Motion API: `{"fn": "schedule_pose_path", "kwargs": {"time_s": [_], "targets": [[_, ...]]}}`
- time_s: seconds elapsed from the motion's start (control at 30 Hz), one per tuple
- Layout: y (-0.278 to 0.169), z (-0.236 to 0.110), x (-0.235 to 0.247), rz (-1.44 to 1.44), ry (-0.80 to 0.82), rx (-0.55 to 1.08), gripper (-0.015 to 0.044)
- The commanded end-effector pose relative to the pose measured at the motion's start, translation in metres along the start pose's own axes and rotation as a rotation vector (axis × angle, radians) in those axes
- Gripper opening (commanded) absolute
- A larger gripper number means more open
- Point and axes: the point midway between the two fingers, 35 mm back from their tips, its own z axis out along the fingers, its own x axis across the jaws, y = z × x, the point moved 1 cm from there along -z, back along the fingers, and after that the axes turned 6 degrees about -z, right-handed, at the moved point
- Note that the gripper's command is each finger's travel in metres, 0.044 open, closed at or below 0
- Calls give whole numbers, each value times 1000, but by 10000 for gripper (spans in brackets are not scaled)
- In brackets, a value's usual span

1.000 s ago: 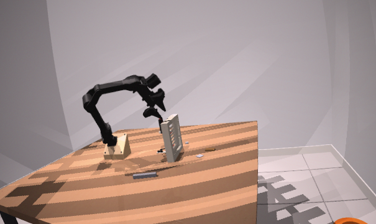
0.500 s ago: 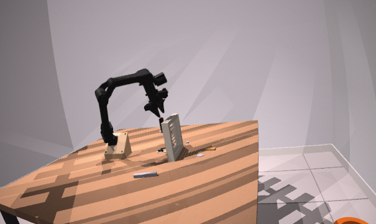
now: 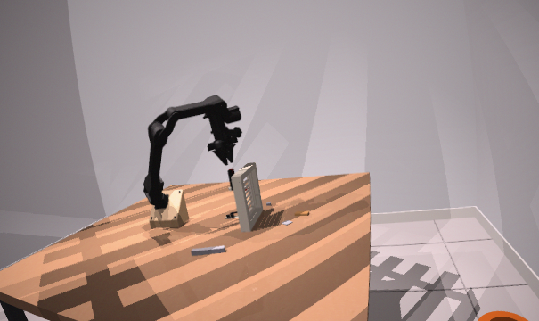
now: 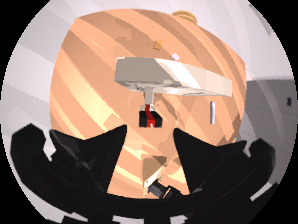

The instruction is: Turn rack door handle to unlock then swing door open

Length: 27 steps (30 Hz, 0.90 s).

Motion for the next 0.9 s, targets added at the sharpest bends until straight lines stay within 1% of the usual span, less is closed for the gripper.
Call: {"fn": "schedule_pose_path", "kwargs": {"time_s": [0.0, 0.87], "targets": [[2, 1, -1, 3, -12, 3, 285], [1, 44, -1, -14, 32, 93, 285]]}}
